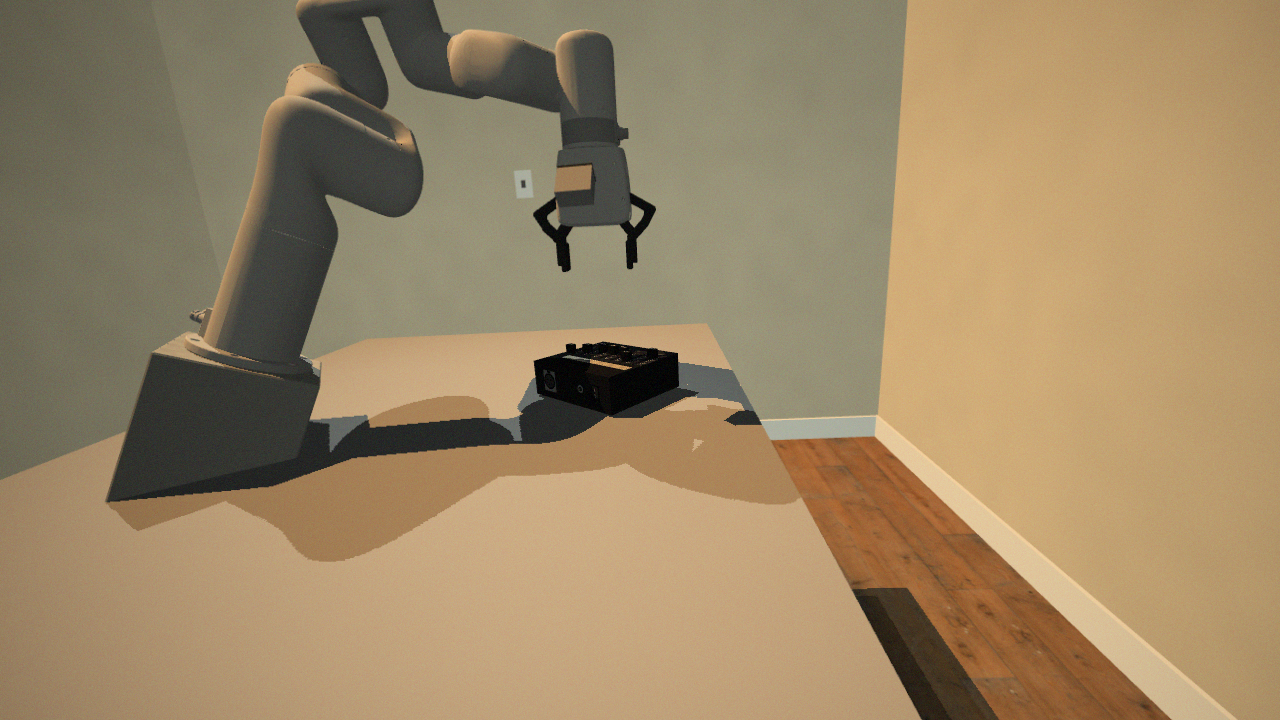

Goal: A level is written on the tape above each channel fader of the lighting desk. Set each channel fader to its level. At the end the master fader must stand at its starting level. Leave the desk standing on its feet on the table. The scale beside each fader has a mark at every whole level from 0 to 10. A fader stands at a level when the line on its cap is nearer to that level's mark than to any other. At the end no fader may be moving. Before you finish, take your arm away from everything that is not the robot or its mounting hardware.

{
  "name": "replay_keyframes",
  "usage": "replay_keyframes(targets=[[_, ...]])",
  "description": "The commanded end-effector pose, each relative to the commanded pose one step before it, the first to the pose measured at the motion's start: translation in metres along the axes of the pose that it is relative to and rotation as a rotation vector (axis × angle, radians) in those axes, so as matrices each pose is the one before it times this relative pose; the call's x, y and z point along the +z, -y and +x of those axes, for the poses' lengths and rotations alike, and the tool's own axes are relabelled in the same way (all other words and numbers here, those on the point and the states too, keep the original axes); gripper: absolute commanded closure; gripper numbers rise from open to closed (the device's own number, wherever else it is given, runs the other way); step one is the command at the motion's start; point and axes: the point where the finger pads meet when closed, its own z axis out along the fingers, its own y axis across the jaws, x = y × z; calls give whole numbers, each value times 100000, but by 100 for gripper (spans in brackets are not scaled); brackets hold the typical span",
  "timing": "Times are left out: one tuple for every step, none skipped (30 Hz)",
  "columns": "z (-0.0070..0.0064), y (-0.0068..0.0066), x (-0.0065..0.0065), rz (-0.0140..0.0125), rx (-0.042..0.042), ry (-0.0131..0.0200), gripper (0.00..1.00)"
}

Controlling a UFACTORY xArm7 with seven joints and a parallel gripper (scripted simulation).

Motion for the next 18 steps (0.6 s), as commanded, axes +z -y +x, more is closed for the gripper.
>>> replay_keyframes(targets=[[-54, 89, -183, 847, -1224, 916, 0], [0, 0, 0, 0, 0, 0, 0], [0, 0, 0, 0, 0, 0, 0], [0, 0, 0, 0, 0, 0, 0], [0, 0, 0, 0, 0, 0, 0], [0, 0, 0, 0, 0, 0, 0], [0, 0, 0, 0, 0, 0, 0], [0, 0, 0, 0, 0, 0, 0], [-7, 5, -1, -24, 66, -25, 0], [-42, 34, -7, -154, 421, -158, 0], [-103, 81, -16, -377, 1035, -392, 0], [-181, 137, -25, -652, 1812, -697, 0], [-266, 191, -33, -944, 2672, -1054, 0], [-352, 233, -36, -1216, 3544, -1443, 0], [-431, 256, -35, -1438, 4368, -1847, 0], [-497, 257, -28, -1583, 5090, -2241, 0], [-544, 237, -17, -1636, 5665, -2598, 0], [-569, 201, -5, -1592, 6056, -2883, 0]])
